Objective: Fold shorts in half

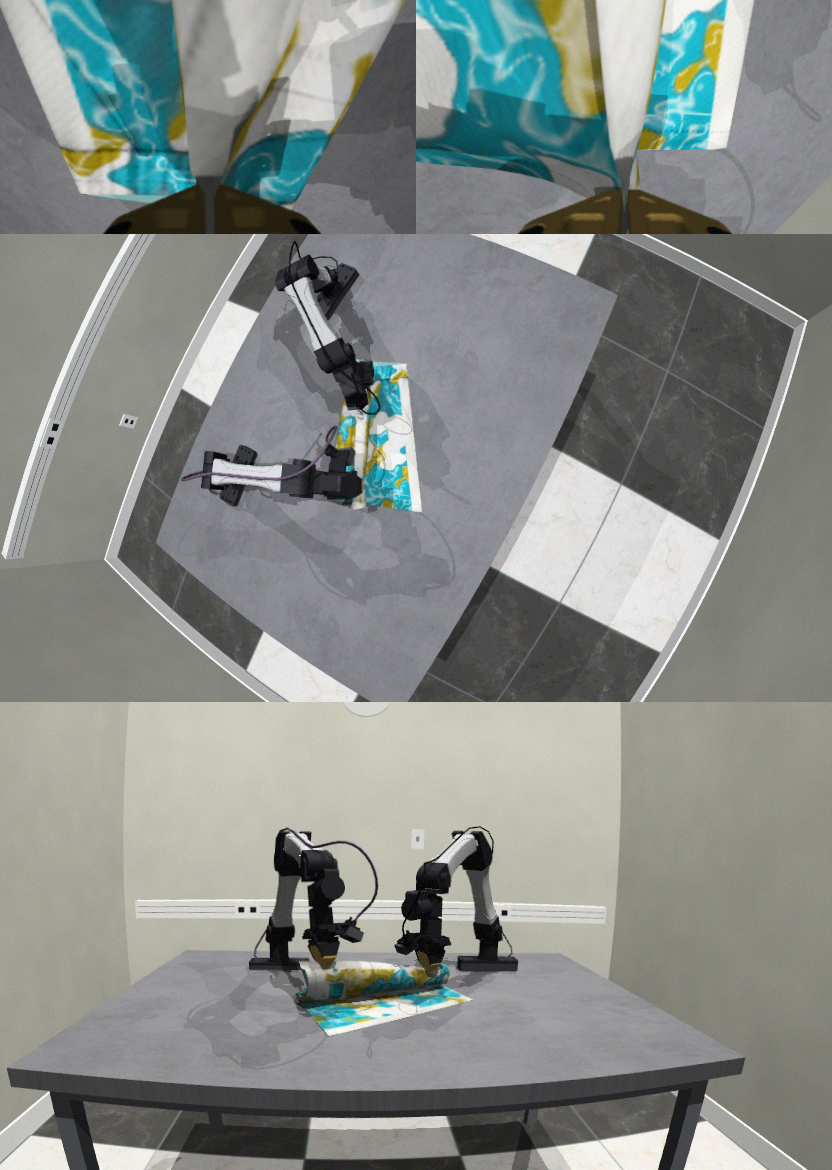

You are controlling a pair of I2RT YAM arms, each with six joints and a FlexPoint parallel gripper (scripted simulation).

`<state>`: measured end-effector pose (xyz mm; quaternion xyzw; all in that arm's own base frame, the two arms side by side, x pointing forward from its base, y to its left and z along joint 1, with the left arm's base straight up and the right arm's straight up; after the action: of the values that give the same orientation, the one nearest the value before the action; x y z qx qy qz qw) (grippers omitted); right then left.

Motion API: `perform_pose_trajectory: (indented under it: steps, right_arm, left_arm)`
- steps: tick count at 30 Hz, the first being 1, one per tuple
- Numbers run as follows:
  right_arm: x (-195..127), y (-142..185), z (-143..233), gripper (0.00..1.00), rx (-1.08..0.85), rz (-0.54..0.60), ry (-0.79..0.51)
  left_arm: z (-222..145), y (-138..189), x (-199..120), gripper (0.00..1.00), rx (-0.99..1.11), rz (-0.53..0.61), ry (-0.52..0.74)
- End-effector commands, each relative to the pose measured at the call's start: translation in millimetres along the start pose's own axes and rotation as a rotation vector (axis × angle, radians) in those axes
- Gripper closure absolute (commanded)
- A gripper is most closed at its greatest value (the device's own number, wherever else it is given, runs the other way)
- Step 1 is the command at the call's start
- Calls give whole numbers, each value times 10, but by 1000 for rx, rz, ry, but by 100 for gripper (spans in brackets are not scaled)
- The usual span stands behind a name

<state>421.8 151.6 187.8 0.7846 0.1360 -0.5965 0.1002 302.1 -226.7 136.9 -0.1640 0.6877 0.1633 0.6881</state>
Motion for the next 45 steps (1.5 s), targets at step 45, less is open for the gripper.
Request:
perform_pose_trajectory:
  steps: [45]
  right_arm:
    - [542, 19, -693, 100, -72, 16, 142]
  left_arm:
    - [586, 38, 411, 100, -104, 17, -2]
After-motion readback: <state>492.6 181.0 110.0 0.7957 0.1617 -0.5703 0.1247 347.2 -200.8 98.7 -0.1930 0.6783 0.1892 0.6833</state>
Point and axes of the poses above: on each arm, the point where the finger pads meet when closed, its own x axis out along the fingers, its own z axis across the jaws, y = z × x, the point moved 9 cm from there along -x, back along the fingers, and after that the axes turned 8 degrees about x, right-handed, at the moved point
